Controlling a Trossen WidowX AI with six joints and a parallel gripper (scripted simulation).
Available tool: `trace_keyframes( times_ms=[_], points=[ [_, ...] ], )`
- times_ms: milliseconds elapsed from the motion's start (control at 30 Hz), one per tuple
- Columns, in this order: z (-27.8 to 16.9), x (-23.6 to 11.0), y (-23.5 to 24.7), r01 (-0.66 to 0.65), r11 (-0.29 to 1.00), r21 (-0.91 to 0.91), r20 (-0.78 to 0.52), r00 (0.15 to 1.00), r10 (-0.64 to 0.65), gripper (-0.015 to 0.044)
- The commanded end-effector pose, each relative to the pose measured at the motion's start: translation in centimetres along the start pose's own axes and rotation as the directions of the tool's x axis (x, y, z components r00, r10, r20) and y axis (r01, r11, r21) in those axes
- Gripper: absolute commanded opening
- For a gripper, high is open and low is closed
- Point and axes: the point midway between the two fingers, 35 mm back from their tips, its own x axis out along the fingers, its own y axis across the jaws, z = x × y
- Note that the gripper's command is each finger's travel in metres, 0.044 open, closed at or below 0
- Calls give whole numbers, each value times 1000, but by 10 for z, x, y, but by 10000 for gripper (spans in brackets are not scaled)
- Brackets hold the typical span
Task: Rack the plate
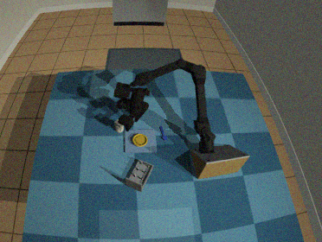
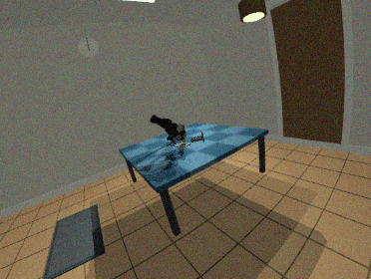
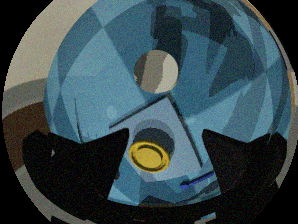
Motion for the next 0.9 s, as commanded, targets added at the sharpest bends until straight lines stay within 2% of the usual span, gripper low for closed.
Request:
trace_keyframes(
  times_ms=[0, 433, 867],
  points=[
    [-20, 0, 13, 47, 987, -151, -41, 998, -54, 400],
    [-61, -12, 40, 154, 835, -529, -50, 976, -211, 400],
    [-63, -8, 40, 158, 822, -547, -48, 975, -219, 400]
  ],
)
